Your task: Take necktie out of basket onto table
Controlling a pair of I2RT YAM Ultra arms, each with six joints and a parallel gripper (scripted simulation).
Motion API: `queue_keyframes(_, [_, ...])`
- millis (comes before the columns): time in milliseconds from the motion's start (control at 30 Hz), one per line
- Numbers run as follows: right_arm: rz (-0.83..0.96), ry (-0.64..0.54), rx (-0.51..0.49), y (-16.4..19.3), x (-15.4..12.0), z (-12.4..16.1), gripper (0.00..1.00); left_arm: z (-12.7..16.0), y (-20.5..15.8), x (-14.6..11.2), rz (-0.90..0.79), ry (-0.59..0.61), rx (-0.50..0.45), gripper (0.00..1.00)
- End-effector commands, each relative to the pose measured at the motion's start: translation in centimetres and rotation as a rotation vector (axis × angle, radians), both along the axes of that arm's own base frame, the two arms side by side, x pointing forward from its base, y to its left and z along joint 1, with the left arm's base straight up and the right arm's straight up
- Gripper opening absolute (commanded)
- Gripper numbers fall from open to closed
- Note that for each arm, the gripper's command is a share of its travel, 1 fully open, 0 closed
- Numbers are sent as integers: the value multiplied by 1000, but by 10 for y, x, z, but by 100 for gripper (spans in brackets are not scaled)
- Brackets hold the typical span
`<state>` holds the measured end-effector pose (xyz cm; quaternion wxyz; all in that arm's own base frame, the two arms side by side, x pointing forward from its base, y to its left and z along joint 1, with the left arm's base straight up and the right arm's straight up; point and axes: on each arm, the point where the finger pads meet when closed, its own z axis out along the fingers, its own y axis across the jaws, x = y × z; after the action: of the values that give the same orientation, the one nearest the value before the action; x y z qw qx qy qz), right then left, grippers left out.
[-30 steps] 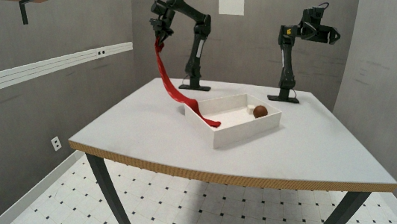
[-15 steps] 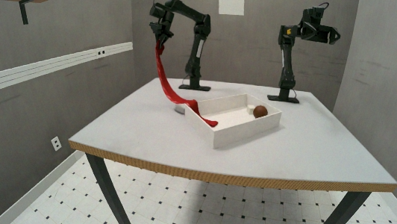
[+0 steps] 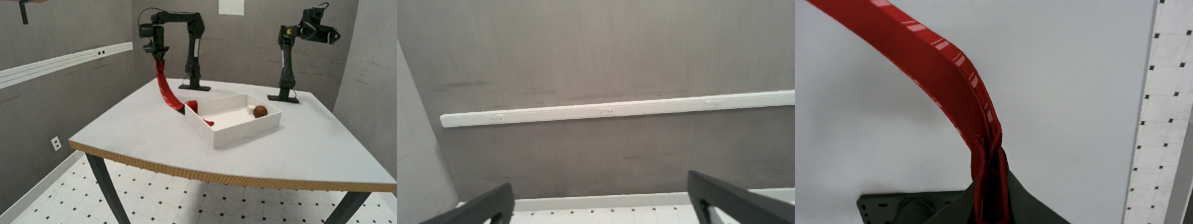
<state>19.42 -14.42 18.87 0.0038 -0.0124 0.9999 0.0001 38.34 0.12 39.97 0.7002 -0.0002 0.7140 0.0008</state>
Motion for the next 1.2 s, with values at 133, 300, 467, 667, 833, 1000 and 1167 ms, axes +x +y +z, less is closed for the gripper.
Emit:
queue_keyframes(133, [0,8,0,-3,-1,-52,4,0,0,0,0,0,0,100])
queue_keyframes(300, [0,8,0,-3,-1,-86,4,0,0,0,0,0,0,100])
queue_keyframes(467, [0,8,0,-3,-1,-104,4,0,0,0,0,0,0,100])
queue_keyframes(667, [0,8,0,-3,-1,-130,4,0,0,0,0,0,0,100])
queue_keyframes(833, [0,8,0,-3,-1,-140,4,0,0,0,0,0,0,100])
queue_keyframes(1000, [0,8,0,-3,-1,-140,15,0,0,0,0,0,0,100])
queue_keyframes(1167, [0,8,0,-3,-1,-140,41,0,0,0,0,0,0,100])
